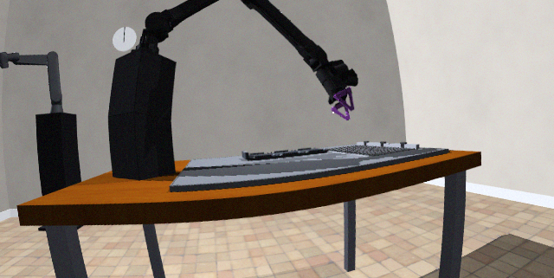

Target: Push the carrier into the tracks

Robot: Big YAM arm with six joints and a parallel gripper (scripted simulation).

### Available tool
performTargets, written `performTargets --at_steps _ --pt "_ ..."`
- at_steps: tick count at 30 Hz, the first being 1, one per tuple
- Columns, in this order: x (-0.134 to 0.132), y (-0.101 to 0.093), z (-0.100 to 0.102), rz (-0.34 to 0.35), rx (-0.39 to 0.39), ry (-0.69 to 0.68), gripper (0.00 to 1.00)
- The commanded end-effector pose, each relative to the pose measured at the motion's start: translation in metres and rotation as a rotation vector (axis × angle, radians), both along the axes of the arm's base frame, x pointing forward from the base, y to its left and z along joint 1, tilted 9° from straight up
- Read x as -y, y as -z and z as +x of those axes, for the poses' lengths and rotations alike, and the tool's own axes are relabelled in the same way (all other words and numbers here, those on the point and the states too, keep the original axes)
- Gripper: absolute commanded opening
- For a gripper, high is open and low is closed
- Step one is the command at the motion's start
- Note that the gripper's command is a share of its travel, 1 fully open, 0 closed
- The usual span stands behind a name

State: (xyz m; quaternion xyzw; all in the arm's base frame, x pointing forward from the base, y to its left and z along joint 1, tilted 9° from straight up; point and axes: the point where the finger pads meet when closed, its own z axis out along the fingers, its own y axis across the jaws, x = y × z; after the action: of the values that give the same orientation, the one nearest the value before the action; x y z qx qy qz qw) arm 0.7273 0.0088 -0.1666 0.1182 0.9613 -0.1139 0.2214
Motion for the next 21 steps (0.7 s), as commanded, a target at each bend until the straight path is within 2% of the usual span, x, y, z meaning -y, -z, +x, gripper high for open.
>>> performTargets --at_steps 1,3,9,11,12,14,16,19,21 --pt "-0.019 -0.033 0.012 -0.032 0.041 -0.110 1.00" --pt "-0.026 -0.031 0.006 -0.037 0.041 -0.107 1.00" --pt "-0.047 -0.022 -0.016 -0.056 -0.021 -0.278 1.00" --pt "-0.047 -0.022 -0.016 -0.056 -0.021 -0.278 1.00" --pt "-0.031 -0.018 -0.020 -0.060 -0.036 -0.283 1.00" --pt "-0.038 -0.018 -0.027 -0.068 -0.054 -0.345 1.00" --pt "-0.062 -0.016 -0.036 -0.077 -0.072 -0.428 1.00" --pt "-0.071 -0.012 -0.048 -0.081 -0.074 -0.425 1.00" --pt "-0.077 -0.010 -0.056 -0.084 -0.093 -0.491 1.00"
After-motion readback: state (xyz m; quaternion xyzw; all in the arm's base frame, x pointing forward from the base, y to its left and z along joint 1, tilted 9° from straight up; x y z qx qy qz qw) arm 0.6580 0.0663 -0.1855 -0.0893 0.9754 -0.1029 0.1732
